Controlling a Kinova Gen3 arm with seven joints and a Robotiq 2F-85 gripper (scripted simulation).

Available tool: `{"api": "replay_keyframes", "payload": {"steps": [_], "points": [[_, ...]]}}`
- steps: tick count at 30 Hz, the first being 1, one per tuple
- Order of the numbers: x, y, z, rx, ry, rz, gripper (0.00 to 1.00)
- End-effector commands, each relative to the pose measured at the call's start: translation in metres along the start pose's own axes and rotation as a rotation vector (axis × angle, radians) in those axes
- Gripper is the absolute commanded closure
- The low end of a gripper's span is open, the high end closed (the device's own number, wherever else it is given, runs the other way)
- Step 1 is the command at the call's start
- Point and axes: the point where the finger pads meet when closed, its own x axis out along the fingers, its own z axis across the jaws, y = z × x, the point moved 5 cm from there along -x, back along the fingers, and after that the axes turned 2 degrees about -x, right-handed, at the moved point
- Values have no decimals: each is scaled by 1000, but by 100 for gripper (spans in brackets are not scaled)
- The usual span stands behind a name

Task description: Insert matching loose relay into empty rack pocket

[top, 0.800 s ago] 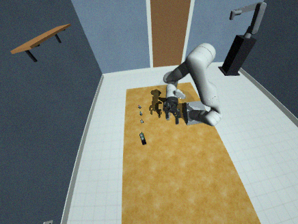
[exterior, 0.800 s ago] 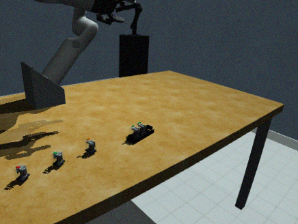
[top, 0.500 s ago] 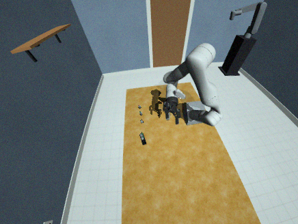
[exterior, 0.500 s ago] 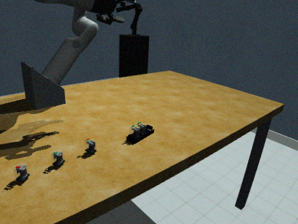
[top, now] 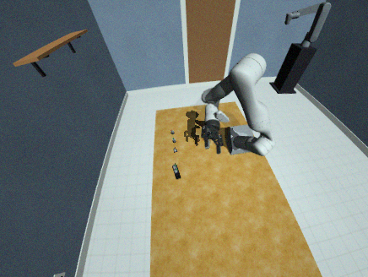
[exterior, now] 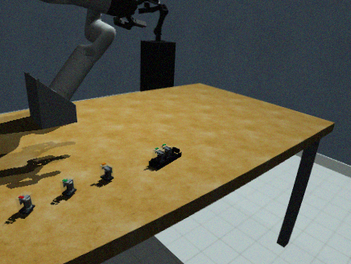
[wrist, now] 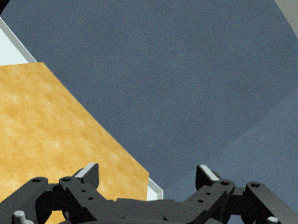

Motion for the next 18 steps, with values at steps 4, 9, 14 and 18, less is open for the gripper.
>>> {"api": "replay_keyframes", "payload": {"steps": [4, 9, 14, 18], "points": [[3, -4, -5, -28, 35, -1, 0], [8, -12, -13, -75, 91, -1, 0], [14, -22, -25, -147, 174, 3, 0], [20, -37, -41, -250, 285, 17, 0]]}}
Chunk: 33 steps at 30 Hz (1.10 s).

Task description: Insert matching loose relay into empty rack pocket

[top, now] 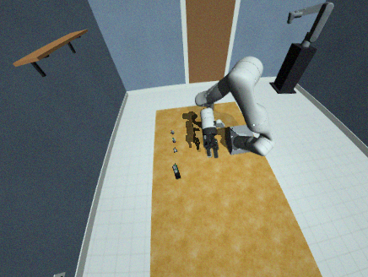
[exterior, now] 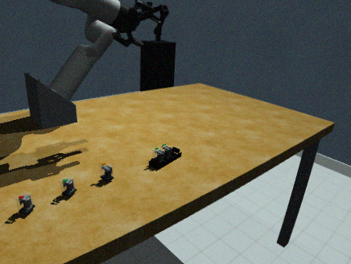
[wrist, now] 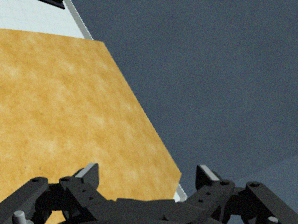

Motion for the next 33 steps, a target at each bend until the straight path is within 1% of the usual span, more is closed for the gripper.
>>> {"api": "replay_keyframes", "payload": {"steps": [1, 7, 9, 13, 19, 24, 26, 30, 33], "points": [[9, -8, -9, -62, 73, 19, 0], [23, -32, -41, -293, 279, 74, 0], [23, -32, -41, -293, 279, 74, 0], [29, -54, -62, -484, 426, 136, 0], [35, -94, -87, -812, 639, 267, 0], [41, -132, -97, -1098, 792, 400, 0], [41, -132, -97, -1098, 792, 400, 0], [47, -164, -97, -1321, 893, 513, 0], [54, -186, -94, -1476, 955, 594, 0]]}}
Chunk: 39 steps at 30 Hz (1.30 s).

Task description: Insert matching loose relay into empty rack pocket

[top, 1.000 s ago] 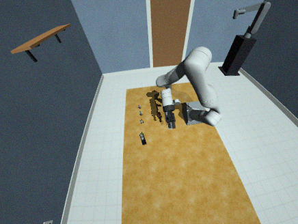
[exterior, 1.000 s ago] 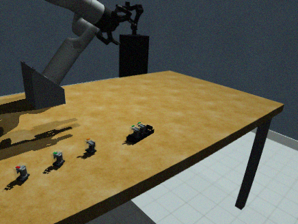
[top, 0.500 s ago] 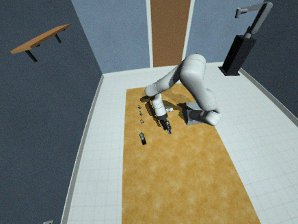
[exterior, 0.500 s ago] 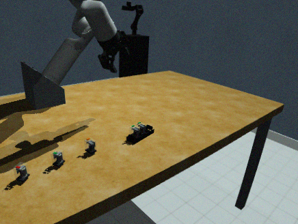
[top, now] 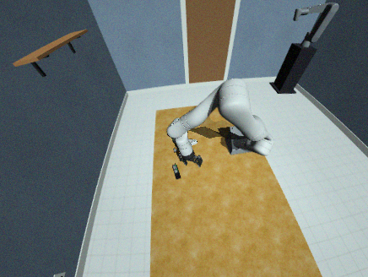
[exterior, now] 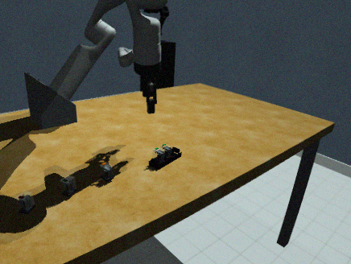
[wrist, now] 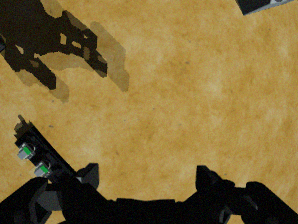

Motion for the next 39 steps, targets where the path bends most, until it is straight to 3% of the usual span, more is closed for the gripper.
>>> {"api": "replay_keyframes", "payload": {"steps": [1, 8, 16, 31, 32, 39], "points": [[7, -15, -15, -128, 44, 41, 0], [13, -43, -51, -432, 155, 125, 0], [15, -63, -69, -591, 211, 167, 0], [16, -74, -78, -674, 240, 189, 0], [16, -74, -78, -674, 240, 189, 100], [16, -74, -78, -674, 240, 189, 100]]}}
